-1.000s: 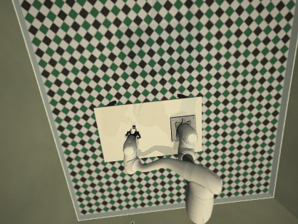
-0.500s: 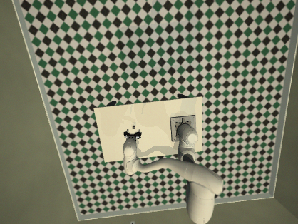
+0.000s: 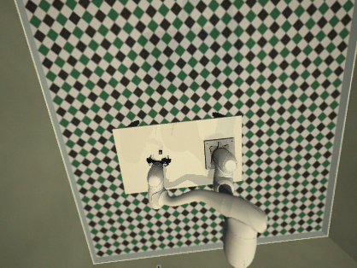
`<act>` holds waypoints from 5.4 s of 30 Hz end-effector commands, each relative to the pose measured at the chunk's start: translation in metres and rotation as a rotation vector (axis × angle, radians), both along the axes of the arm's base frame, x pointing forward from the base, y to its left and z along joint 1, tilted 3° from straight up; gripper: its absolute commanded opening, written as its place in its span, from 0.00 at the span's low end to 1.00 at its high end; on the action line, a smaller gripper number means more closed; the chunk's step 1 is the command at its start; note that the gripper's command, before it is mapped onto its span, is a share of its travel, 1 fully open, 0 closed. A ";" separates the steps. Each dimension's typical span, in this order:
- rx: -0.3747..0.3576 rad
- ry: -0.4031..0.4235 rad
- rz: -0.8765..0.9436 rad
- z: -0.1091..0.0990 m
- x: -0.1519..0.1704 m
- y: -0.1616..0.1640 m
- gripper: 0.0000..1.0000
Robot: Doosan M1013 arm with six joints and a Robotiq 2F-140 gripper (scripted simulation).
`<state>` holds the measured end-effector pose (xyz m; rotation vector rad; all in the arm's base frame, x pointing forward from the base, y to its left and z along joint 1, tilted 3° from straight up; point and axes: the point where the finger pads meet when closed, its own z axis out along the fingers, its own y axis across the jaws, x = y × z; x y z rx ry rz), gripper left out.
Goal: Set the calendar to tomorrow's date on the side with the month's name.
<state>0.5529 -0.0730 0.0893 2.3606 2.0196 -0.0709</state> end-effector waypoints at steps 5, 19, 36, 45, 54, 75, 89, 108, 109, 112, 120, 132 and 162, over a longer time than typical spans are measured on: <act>-0.002 -0.008 -0.146 -0.001 0.000 0.000 1.00; -0.009 -0.043 -0.765 -0.004 0.000 -0.001 1.00; -0.018 -0.082 -1.478 -0.008 0.000 -0.001 1.00; -0.019 -0.086 -1.545 -0.008 0.000 -0.001 0.29; -0.019 -0.086 -1.545 -0.008 0.000 -0.001 0.29; -0.019 -0.086 -1.545 -0.008 0.000 -0.001 0.29; -0.019 -0.086 -1.545 -0.010 0.000 -0.001 0.29; -0.019 -0.086 -1.545 -0.030 0.000 -0.002 0.29; -0.019 -0.086 -1.545 -0.032 0.000 -0.002 0.29; -0.019 -0.086 -1.545 -0.037 0.000 -0.002 0.29; -0.019 -0.086 -1.545 -0.049 -0.001 -0.003 0.29; -0.019 -0.086 -1.545 -0.058 -0.001 -0.003 0.29; -0.019 -0.086 -1.545 -0.060 -0.001 -0.003 0.29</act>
